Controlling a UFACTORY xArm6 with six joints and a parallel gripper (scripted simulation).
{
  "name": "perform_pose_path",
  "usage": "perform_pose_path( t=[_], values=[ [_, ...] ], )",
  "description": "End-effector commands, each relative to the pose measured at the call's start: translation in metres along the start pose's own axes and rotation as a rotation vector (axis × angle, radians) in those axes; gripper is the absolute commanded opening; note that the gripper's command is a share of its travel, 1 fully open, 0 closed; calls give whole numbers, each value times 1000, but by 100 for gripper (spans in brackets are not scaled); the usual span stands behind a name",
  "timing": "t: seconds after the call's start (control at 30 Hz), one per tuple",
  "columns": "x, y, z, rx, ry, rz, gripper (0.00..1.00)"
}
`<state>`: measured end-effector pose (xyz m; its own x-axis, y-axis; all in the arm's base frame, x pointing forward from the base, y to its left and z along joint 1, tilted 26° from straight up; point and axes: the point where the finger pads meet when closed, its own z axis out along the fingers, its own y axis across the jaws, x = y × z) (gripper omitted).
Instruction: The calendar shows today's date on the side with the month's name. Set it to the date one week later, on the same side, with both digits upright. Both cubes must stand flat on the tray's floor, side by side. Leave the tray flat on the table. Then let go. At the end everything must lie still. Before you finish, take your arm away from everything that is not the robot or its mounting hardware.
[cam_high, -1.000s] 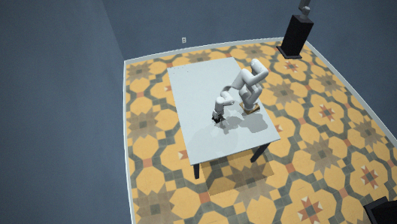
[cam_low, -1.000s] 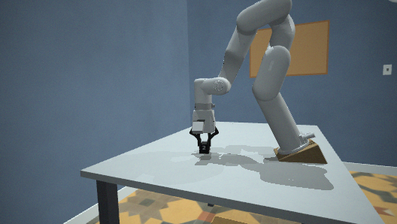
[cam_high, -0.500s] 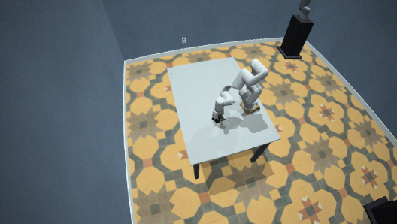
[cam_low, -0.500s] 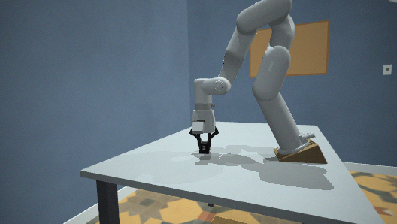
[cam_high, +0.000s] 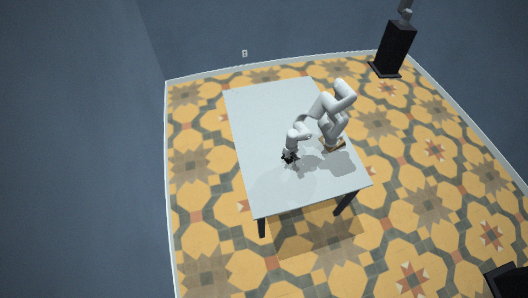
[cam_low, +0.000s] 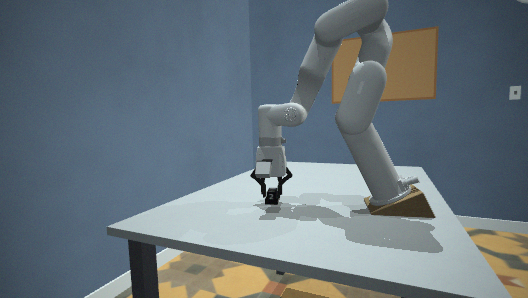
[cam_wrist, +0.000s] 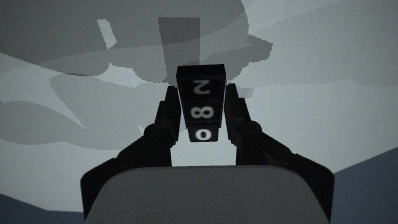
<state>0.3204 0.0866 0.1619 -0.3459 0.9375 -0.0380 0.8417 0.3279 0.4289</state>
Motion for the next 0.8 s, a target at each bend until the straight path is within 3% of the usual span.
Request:
perform_pose_path(
  t=[0.0,0.47,0.77],
  values=[
    [0,1,-1,-3,0,0,47],
    [0,1,-5,-3,0,0,47],
    [0,1,-43,-3,0,0,47]
  ],
)
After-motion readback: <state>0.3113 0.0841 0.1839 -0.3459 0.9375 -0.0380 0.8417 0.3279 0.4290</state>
